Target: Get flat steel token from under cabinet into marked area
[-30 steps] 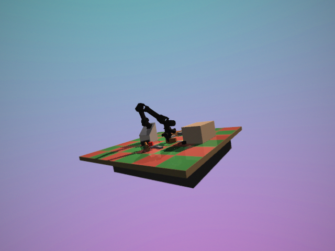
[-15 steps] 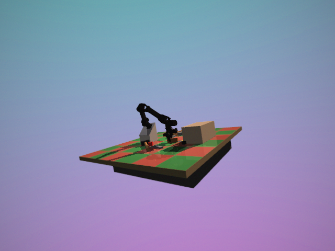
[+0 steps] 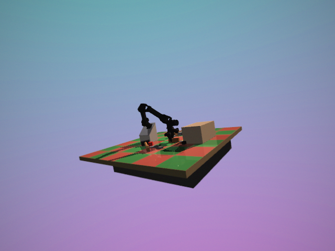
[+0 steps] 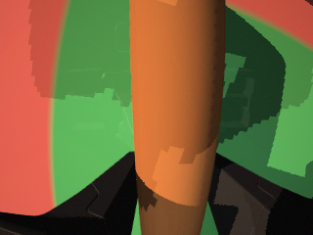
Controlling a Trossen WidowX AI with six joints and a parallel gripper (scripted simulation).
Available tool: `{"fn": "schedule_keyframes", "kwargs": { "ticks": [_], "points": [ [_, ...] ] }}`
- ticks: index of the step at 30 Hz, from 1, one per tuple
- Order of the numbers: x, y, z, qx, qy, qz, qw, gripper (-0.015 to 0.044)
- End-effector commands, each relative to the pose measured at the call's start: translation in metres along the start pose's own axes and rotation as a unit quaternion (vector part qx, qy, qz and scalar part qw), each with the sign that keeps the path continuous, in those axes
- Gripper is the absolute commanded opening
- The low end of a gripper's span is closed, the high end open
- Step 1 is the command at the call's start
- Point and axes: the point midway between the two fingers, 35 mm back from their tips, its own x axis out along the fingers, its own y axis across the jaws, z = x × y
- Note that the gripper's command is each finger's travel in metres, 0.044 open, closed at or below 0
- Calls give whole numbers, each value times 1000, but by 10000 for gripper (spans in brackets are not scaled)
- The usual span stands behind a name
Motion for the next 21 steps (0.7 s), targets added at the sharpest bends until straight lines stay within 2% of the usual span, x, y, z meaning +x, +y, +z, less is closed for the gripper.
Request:
{"fn": "schedule_keyframes", "kwargs": {
  "ticks": [1, 21],
  "points": [
    [0, -2, 9, 7, -6, 0, 1000, 0],
    [-1, -3, 29, 8, -6, 0, 1000, 0]
  ]
}}
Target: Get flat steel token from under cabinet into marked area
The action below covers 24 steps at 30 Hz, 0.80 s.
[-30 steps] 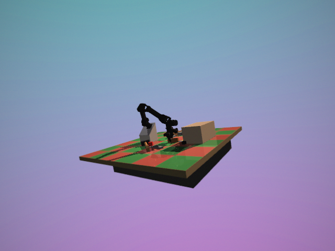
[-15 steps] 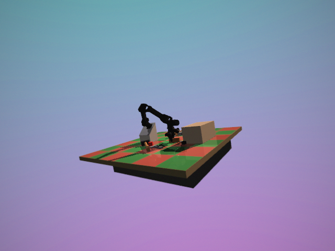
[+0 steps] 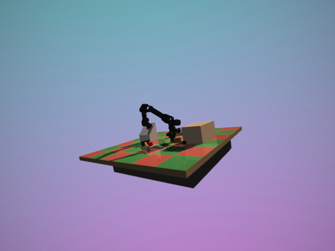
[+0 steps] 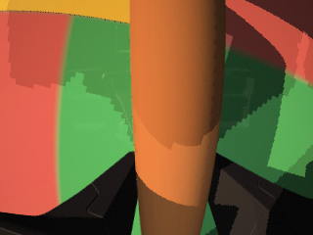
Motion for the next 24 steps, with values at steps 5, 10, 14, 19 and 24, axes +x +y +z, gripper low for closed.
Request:
{"fn": "schedule_keyframes", "kwargs": {
  "ticks": [5, 10, 14, 19, 24],
  "points": [
    [0, -2, 13, 7, -6, 0, 1000, 0],
    [0, -3, 17, 7, -6, 0, 1000, 0],
    [-1, -3, 21, 7, -6, 0, 1000, 0],
    [-1, -3, 26, 7, -6, 0, 1000, 0],
    [-1, -4, 30, 8, -6, 0, 1000, 0]
  ]
}}
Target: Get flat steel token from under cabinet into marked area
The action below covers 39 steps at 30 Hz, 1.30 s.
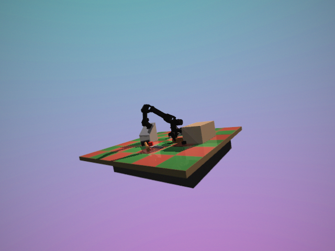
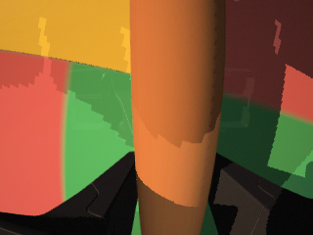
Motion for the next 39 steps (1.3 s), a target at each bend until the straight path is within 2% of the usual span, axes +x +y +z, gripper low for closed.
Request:
{"fn": "schedule_keyframes", "kwargs": {
  "ticks": [1, 39],
  "points": [
    [0, -2, 9, 7, -6, 0, 1000, 0],
    [0, 5, 32, 8, -6, 0, 1000, 0]
  ]
}}
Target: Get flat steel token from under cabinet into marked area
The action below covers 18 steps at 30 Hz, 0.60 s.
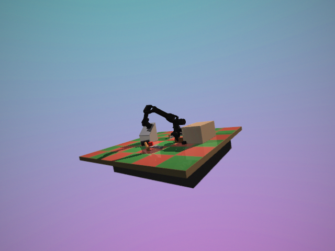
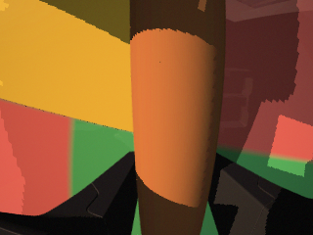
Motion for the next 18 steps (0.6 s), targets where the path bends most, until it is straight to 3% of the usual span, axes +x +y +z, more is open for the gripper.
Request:
{"fn": "schedule_keyframes", "kwargs": {
  "ticks": [1, 18],
  "points": [
    [1, 8, 4, 6, -6, 3, 1000, 0],
    [0, 24, 3, 6, -6, 3, 1000, 0]
  ]
}}
